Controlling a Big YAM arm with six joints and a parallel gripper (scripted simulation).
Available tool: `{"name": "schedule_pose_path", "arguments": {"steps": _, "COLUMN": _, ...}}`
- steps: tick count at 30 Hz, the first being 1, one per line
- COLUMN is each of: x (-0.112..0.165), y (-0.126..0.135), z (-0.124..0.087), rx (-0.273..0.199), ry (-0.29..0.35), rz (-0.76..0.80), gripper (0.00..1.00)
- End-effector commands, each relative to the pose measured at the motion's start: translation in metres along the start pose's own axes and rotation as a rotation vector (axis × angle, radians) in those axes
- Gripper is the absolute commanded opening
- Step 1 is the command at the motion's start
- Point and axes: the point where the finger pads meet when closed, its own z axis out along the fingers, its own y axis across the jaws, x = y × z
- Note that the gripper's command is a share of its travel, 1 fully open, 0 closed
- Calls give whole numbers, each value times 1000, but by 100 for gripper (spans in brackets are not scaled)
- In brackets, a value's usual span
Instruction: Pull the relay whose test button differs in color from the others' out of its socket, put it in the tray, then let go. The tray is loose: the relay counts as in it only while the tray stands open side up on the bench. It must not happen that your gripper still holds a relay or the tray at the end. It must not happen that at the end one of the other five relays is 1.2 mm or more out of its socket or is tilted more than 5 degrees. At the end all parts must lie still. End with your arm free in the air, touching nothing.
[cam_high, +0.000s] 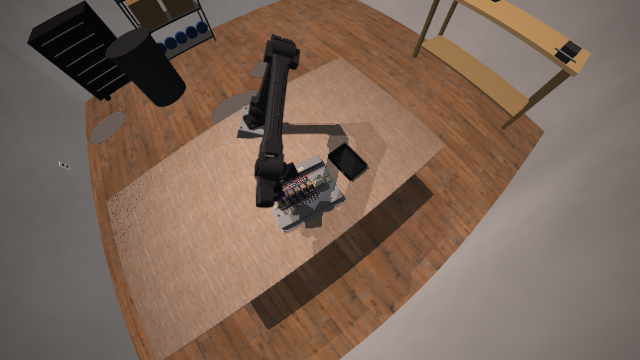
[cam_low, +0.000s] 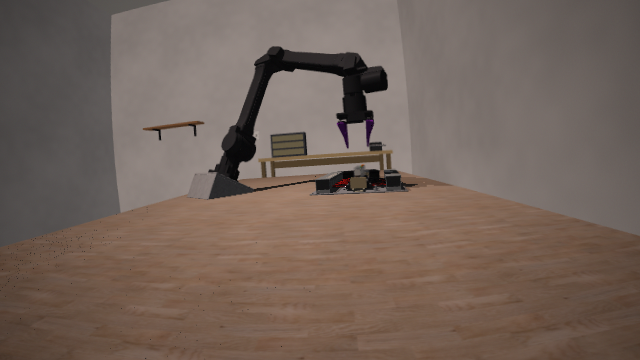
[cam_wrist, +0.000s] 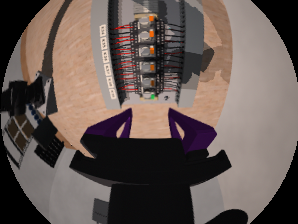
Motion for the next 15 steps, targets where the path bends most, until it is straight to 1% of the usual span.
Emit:
{"name": "schedule_pose_path", "arguments": {"steps": 1, "x": 12, "y": 0, "z": 6, "rx": 1, "ry": -2, "rz": -24, "gripper": 59}}
{"name": "schedule_pose_path", "arguments": {"steps": 3, "x": 9, "y": 0, "z": 8, "rx": -4, "ry": -4, "rz": -30, "gripper": 59}}
{"name": "schedule_pose_path", "arguments": {"steps": 9, "x": 0, "y": -6, "z": -1, "rx": 13, "ry": 2, "rz": -52, "gripper": 59}}
{"name": "schedule_pose_path", "arguments": {"steps": 15, "x": -2, "y": -9, "z": -6, "rx": 23, "ry": 6, "rz": -58, "gripper": 59}}
